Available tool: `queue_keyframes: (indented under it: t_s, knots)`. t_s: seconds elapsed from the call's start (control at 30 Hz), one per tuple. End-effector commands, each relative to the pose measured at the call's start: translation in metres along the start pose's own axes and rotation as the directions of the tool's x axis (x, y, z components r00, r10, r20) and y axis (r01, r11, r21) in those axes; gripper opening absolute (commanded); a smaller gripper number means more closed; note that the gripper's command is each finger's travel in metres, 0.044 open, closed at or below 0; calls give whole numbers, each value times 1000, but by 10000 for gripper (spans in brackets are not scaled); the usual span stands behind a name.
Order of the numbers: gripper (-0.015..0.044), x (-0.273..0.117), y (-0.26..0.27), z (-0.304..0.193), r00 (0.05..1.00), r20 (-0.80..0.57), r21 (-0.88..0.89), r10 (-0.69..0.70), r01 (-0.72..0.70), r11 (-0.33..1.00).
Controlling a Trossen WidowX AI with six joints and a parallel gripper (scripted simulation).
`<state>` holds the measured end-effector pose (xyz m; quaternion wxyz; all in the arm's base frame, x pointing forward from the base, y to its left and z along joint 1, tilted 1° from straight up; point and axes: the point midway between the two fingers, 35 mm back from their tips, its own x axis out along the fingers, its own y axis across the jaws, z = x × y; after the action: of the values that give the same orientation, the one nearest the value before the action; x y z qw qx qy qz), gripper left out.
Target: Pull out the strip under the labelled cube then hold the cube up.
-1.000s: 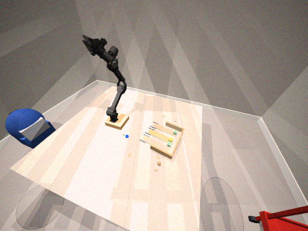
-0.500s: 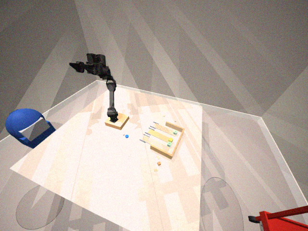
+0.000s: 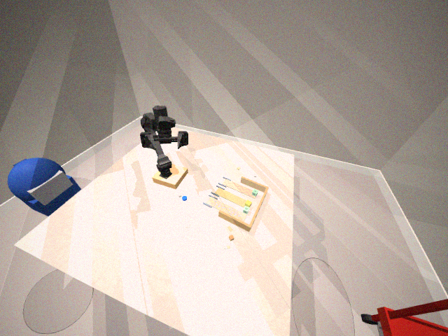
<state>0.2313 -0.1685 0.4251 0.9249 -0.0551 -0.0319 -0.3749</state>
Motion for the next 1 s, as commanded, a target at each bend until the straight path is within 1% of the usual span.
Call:
queue_keyframes:
  t_s: [0.0, 0.1, 0.23, 0.4, 0.5, 0.57, 0.97]
  knots:
    - [400, 4, 54, -45, 975, -116, 10, 192, -192, 981]
    - [400, -4, 93, -77, 923, -199, 21, 329, -331, 943]
    - [400, -27, 142, -119, 815, -307, 47, 491, -502, 863]
    - [400, -70, 193, -171, 628, -436, 95, 645, -680, 727]
    - [400, -104, 216, -202, 494, -508, 131, 705, -765, 631]
    - [400, -119, 224, -214, 435, -537, 148, 723, -795, 588]
    - [400, -121, 225, -216, 428, -540, 150, 725, -798, 583]
